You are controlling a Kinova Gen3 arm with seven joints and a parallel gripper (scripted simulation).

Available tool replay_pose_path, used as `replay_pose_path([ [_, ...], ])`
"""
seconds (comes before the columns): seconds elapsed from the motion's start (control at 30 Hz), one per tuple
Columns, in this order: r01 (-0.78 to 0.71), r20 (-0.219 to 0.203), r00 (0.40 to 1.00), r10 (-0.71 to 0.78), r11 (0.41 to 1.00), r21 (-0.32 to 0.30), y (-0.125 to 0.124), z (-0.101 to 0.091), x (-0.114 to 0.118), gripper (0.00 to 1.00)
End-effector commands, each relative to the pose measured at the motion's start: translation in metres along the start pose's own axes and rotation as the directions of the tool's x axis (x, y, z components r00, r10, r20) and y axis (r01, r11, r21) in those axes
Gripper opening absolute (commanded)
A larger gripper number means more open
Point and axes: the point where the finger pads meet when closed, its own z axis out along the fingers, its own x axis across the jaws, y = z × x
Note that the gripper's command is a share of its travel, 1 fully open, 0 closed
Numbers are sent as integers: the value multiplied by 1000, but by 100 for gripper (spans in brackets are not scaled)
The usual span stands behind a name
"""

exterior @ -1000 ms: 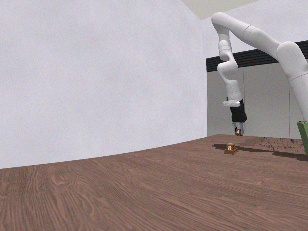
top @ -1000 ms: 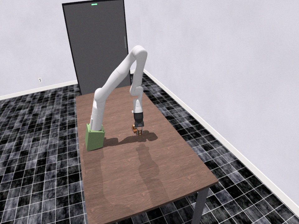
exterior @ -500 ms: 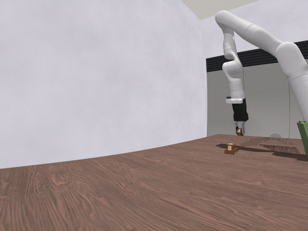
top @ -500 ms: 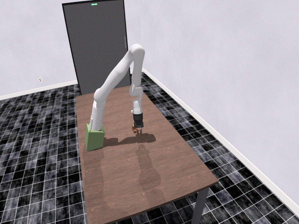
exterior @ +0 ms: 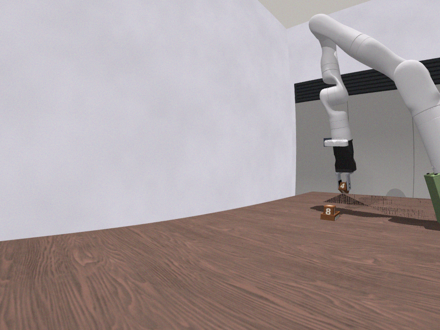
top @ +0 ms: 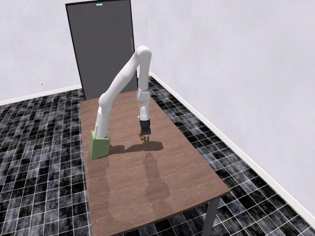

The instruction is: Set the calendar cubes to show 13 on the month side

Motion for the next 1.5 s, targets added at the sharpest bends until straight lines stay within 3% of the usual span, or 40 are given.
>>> replay_pose_path([
  [0.0,-1,-1,1000,1,1000,0,0,0,0,60],
  [0.5,1,5,1000,-1,999,36,0,3,0,60],
  [1.47,-1,5,1000,-1,973,229,2,2,0,60],
])
